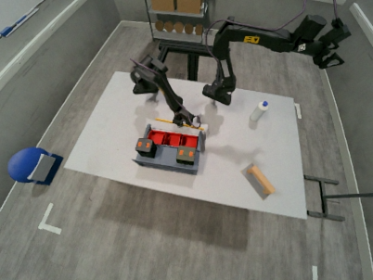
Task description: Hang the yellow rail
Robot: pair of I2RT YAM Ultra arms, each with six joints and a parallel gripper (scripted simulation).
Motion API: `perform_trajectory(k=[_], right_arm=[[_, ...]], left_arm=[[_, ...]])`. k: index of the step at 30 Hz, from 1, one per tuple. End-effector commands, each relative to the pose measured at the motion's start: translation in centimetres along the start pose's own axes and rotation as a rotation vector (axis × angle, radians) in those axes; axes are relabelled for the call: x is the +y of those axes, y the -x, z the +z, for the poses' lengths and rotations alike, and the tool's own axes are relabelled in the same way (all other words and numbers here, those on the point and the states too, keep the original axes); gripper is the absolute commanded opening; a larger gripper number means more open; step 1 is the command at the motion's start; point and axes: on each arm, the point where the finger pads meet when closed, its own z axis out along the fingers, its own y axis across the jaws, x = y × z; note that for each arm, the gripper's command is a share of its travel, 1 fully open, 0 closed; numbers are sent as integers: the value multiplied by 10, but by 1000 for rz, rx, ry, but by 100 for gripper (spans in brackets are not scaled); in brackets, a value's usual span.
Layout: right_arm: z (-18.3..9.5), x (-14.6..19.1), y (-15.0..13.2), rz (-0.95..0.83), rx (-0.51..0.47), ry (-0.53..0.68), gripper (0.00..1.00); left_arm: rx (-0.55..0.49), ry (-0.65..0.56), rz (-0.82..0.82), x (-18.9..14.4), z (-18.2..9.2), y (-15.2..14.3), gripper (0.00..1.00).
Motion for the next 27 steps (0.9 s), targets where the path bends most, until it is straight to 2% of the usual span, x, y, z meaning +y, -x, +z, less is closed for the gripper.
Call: perform_trajectory(k=[1, 27], right_arm=[[-4, 0, -4, 4, 3, 2, 36], [-6, 2, -5, 7, 2, 2, 36]], left_arm=[[-52, 6, 7, 3, -9, 17, 100], [-52, 6, 7, 3, -9, 17, 100]])
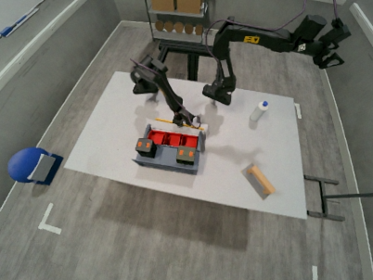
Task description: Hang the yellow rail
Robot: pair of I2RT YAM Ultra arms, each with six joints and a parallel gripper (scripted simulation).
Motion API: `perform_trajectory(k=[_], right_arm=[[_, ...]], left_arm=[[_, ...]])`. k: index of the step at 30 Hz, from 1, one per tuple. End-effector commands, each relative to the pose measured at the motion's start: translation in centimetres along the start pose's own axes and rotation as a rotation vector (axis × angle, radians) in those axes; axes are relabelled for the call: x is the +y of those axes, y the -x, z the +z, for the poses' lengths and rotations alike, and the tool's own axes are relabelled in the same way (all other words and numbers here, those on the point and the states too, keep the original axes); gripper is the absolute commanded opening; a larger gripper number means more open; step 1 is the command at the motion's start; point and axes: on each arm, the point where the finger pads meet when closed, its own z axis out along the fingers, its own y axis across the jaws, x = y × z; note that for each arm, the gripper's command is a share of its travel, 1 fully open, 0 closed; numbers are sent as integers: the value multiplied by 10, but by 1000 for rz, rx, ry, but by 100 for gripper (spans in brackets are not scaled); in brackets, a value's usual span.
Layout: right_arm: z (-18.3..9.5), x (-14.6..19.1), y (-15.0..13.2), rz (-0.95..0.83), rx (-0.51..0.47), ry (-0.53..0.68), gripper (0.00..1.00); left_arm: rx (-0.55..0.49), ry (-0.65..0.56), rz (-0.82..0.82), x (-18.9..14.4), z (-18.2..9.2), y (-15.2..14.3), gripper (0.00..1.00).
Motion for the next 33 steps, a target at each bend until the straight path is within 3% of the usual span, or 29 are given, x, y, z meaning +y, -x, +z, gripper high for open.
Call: perform_trajectory(k=[1, 19, 23, 31, 32, 33], right_arm=[[-6, 2, -4, 6, 1, 2, 36], [-6, 4, -5, -1, 3, 2, 36], [-12, -7, 16, 10, -48, -22, 36], [-14, -9, 20, 6, -59, -27, 36], [-14, -9, 21, 5, -60, -28, 0], [-14, -9, 21, 5, -61, -28, 0]], left_arm=[[-52, 6, 7, 3, -9, 17, 100], [-52, 6, 7, 3, -9, 17, 100], [-52, 6, 7, 3, -9, 17, 100], [-52, 6, 7, 3, -9, 17, 100], [-52, 6, 7, 3, -9, 17, 100], [-52, 6, 7, 3, -9, 17, 100]])
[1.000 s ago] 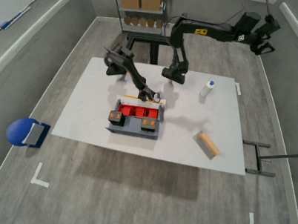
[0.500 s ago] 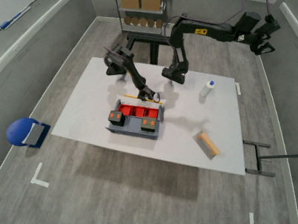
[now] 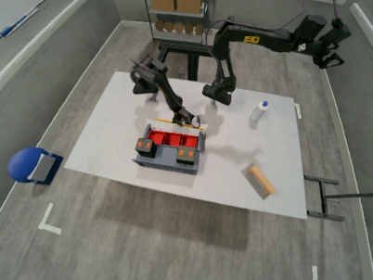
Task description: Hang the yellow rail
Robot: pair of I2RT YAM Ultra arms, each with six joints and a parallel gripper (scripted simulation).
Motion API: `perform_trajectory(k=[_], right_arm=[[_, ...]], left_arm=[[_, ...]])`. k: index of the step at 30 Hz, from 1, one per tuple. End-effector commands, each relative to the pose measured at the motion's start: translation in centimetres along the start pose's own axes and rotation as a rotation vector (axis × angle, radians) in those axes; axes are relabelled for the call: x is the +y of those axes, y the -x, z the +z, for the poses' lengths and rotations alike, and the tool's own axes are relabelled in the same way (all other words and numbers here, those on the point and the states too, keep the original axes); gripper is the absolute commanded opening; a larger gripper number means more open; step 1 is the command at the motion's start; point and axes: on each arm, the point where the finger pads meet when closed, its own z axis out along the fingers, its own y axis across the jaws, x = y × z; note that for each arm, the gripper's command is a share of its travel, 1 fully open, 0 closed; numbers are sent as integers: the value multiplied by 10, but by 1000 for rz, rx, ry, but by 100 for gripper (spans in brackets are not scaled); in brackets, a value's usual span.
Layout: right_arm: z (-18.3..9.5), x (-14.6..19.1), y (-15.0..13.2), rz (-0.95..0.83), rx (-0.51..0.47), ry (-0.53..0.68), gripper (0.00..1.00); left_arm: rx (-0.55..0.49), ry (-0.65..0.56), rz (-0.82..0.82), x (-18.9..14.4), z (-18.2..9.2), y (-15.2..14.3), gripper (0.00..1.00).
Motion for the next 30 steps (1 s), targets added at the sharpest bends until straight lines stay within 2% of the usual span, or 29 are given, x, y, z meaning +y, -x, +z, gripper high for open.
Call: perform_trajectory(k=[1, 30], right_arm=[[-16, -10, 26, 8, -74, -27, 0], [-18, -11, 32, -7, -85, -28, 0]], left_arm=[[-52, 6, 7, 3, -9, 17, 100], [-52, 6, 7, 3, -9, 17, 100]])
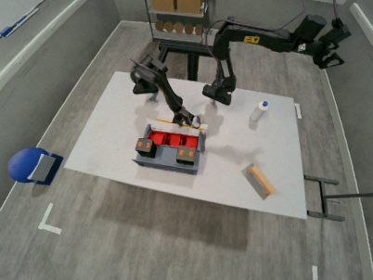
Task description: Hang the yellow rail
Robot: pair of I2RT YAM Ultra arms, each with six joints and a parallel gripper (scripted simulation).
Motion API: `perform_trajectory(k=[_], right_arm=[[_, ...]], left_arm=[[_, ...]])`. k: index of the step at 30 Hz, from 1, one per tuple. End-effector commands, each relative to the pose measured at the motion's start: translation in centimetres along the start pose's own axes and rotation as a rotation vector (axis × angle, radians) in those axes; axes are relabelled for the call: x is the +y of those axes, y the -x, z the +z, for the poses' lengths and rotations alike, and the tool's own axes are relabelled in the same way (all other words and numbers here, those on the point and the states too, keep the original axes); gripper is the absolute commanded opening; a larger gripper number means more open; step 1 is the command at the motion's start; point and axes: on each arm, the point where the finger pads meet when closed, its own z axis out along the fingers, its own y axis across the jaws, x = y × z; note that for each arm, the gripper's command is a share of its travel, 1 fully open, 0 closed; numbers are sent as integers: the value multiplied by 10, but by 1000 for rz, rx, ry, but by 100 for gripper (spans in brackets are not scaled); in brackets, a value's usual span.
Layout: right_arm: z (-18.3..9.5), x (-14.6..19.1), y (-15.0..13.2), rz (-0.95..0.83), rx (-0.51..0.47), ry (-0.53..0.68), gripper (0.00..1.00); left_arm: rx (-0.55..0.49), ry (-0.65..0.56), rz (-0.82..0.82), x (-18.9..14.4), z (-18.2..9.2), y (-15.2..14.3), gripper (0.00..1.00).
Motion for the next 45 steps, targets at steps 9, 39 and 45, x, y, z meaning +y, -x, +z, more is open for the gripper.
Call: perform_trajectory(k=[9, 39, 45], right_arm=[[-17, -9, 29, -7, -79, -26, 0], [-17, -8, 29, -8, -81, -26, 0], [-18, -7, 26, -8, -68, -20, 0]], left_arm=[[-52, 6, 7, 3, -9, 17, 100], [-52, 6, 7, 3, -9, 17, 100], [-52, 6, 7, 3, -9, 17, 100]])
